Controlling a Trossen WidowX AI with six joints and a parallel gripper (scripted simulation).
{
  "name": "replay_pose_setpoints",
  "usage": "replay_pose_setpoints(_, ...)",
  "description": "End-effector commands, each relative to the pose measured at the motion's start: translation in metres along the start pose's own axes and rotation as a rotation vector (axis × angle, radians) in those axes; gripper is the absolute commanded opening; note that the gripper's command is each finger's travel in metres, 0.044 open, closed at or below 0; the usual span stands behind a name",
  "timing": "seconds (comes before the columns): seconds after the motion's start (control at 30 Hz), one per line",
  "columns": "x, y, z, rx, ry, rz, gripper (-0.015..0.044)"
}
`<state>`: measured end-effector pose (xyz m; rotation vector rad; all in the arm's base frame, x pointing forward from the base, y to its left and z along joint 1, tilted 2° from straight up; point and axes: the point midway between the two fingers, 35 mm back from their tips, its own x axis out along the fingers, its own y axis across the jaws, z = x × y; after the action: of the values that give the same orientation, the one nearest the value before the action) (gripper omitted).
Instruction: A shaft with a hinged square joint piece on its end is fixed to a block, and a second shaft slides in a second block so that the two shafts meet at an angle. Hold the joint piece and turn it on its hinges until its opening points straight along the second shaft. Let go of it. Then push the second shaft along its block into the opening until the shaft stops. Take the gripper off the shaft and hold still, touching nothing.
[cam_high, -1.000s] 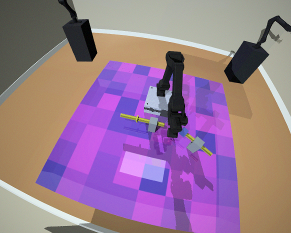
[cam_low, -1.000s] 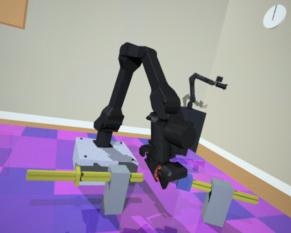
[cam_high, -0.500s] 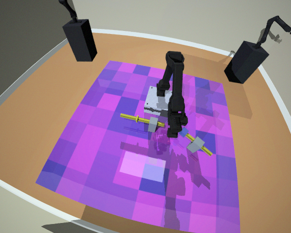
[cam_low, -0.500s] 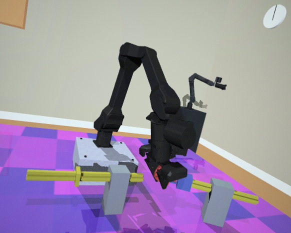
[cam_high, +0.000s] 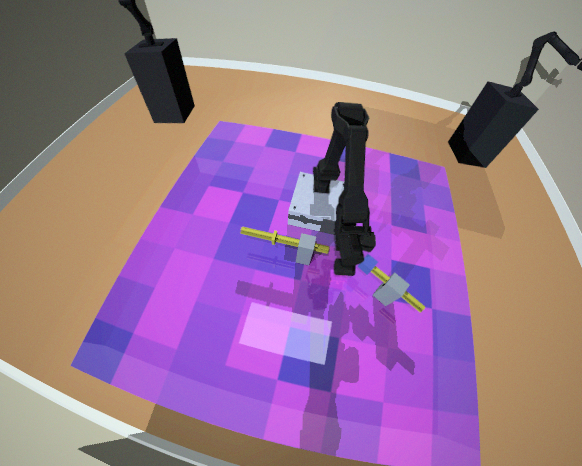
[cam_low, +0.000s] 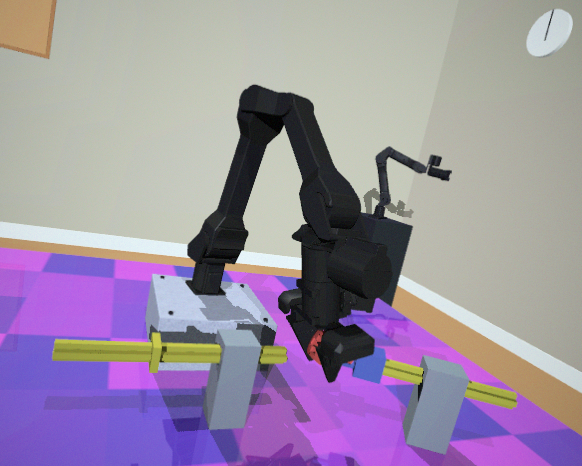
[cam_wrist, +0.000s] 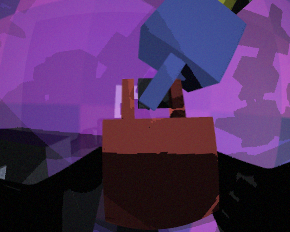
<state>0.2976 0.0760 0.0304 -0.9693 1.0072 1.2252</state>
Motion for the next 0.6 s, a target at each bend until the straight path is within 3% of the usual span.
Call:
replay_pose_setpoints(0.0,-0.0002,0.0001,0.0002,0.000,-0.001,0.001,0.0383)
replay_pose_setpoints(0.1,-0.0002,0.0001,0.0002,0.000,-0.001,0.001,0.0440)
replay_pose_setpoints(0.57,-0.0012,0.0005,0.0011,0.003,0.044,0.008,0.0440)
